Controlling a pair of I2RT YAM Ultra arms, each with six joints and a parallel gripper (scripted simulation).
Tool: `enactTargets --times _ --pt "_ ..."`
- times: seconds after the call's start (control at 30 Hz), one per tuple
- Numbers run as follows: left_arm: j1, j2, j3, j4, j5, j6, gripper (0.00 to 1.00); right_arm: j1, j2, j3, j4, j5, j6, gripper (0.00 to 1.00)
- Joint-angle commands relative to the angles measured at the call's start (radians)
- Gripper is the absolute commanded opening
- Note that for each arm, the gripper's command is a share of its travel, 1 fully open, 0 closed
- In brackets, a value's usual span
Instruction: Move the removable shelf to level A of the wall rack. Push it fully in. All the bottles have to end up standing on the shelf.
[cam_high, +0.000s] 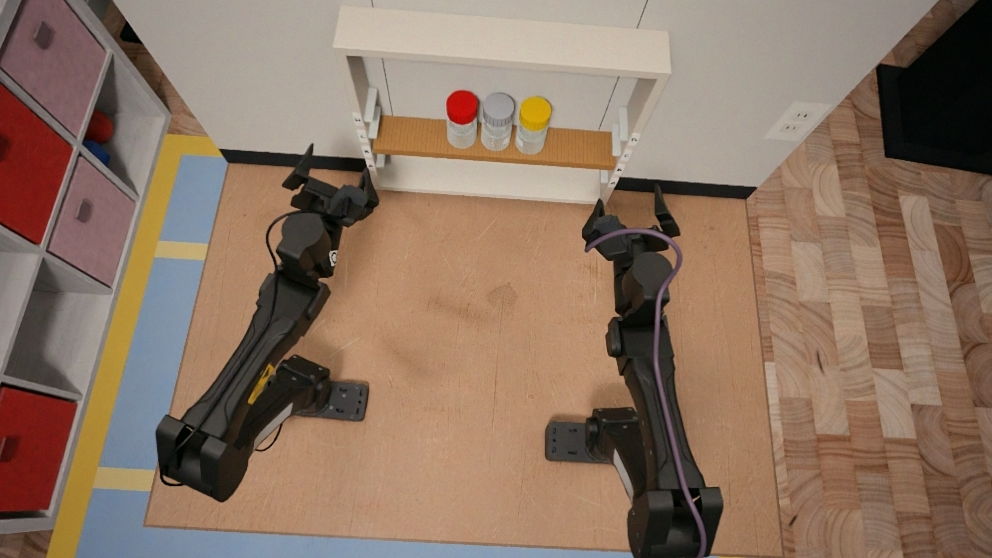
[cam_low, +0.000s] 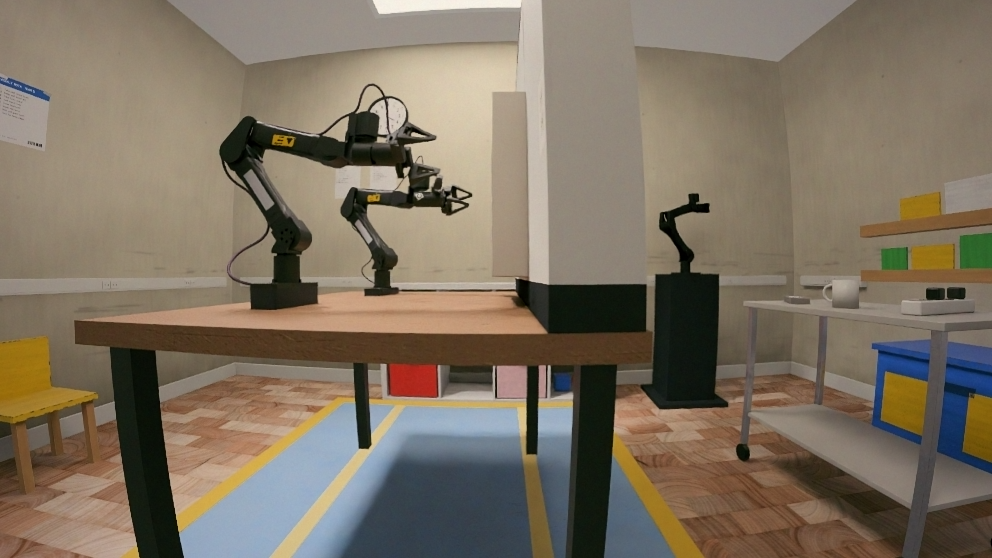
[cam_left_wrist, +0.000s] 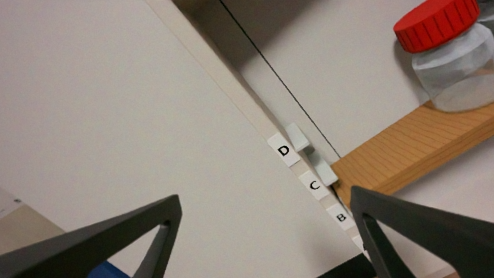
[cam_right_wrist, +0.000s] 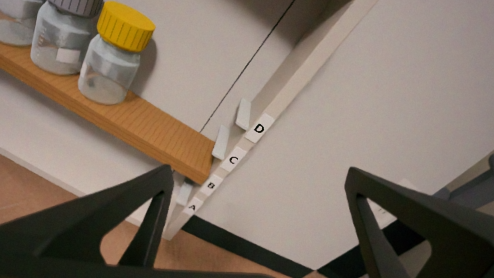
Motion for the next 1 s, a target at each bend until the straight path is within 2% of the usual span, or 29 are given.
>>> enactTargets --times 0.0,0.97 --pt "-0.023 -0.028 -0.023 0.016 -0.037 0.052 1.00 0.015 -0.029 -0.020 0.042 0.017 -0.048 1.00" --pt "-0.207 -0.083 -0.164 0.102 -0.229 0.346 1.00 0.071 -0.065 -0.180 0.167 0.073 -0.345 1.00"
